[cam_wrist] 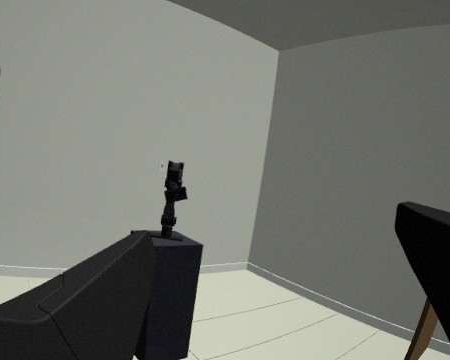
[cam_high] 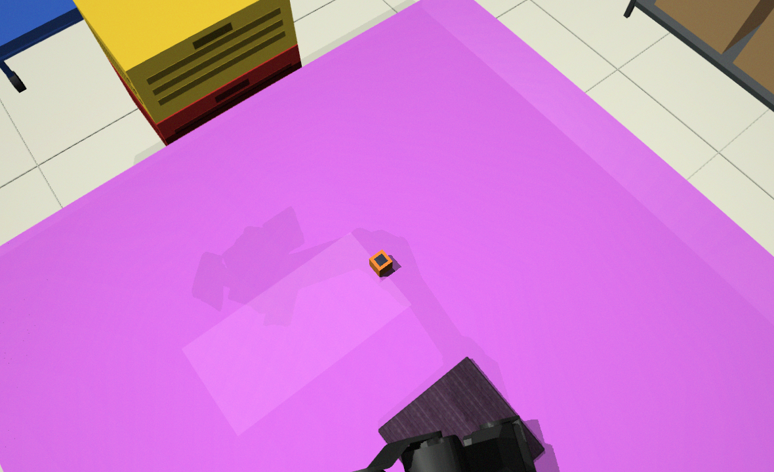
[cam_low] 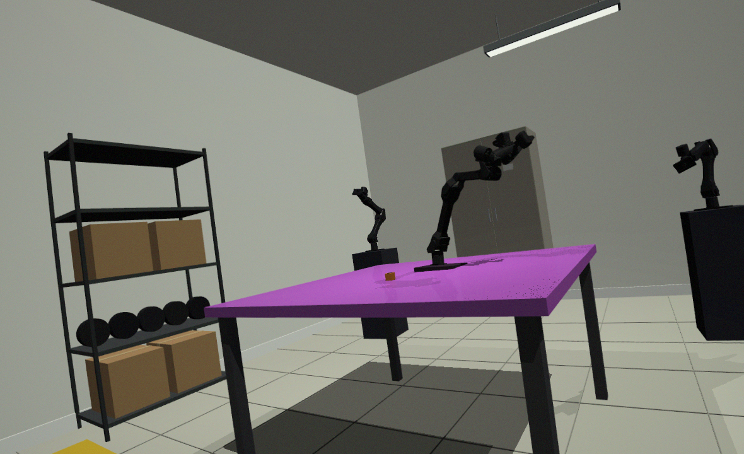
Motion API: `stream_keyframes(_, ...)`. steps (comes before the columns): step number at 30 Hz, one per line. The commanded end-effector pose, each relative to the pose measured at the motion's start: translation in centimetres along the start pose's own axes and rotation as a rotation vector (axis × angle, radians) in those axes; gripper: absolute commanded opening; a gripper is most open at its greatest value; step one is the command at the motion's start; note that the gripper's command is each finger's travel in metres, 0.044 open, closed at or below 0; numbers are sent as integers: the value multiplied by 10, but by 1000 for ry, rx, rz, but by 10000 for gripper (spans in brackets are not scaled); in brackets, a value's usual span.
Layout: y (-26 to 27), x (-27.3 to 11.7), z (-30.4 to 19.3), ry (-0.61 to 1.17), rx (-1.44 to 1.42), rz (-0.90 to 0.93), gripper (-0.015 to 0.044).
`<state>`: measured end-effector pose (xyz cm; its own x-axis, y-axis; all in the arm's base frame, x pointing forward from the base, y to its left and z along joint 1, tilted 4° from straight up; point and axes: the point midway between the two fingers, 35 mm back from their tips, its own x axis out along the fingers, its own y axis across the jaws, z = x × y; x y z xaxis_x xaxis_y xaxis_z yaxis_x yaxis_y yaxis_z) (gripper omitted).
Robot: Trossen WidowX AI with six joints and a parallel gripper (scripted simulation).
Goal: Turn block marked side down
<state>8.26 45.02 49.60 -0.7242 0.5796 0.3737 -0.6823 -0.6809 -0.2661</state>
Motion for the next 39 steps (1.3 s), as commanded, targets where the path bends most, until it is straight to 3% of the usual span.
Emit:
stream_keyframes(1,-1,-1,0,-4,6,-7,426)
stream_keyframes(10,-87,-85,-9,1,153,-410,440)
stream_keyframes(22,-156,-272,-38,146,255,-1018,440)
stream_keyframes(31,-140,-429,-59,276,410,-1475,440)
stream_keyframes(39,-72,-553,-77,466,599,-1839,440)
